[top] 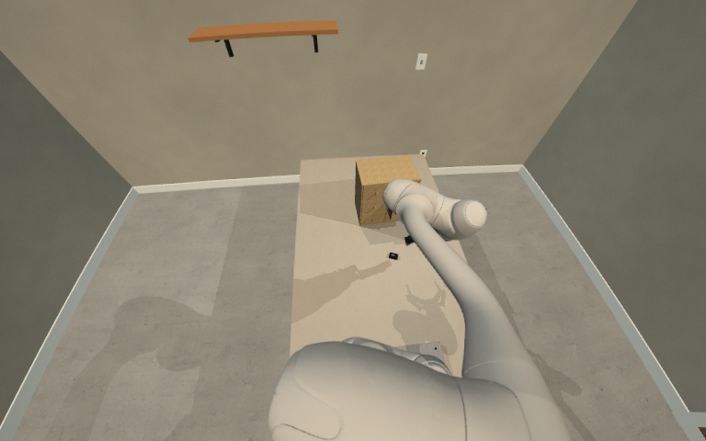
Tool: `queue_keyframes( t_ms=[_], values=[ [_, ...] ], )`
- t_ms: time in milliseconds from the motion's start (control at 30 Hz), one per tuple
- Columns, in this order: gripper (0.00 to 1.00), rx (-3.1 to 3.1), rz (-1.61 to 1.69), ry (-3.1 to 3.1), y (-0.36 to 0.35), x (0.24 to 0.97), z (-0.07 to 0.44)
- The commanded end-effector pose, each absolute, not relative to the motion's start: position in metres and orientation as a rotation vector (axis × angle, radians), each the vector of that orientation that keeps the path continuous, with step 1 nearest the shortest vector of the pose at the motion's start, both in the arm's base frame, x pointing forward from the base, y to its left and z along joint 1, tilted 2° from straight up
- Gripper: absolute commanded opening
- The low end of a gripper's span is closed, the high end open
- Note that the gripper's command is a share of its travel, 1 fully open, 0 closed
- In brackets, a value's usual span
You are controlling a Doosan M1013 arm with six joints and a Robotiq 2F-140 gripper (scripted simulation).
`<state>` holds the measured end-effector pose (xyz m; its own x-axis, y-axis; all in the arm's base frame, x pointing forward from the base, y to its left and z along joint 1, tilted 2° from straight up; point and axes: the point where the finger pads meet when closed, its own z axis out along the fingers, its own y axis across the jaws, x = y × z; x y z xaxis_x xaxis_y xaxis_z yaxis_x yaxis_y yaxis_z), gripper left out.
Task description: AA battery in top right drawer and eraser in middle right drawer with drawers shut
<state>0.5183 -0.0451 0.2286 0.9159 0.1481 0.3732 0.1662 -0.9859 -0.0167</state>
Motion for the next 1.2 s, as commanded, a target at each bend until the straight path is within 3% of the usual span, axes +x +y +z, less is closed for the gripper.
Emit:
queue_keyframes(
  t_ms=[0, 1167],
  values=[
    [1.0, -2.942, -0.829, -0.252, -0.041, 0.532, 0.215],
    [1.0, -2.644, -1.462, -0.218, -0.032, 0.57, 0.177]
  ],
)
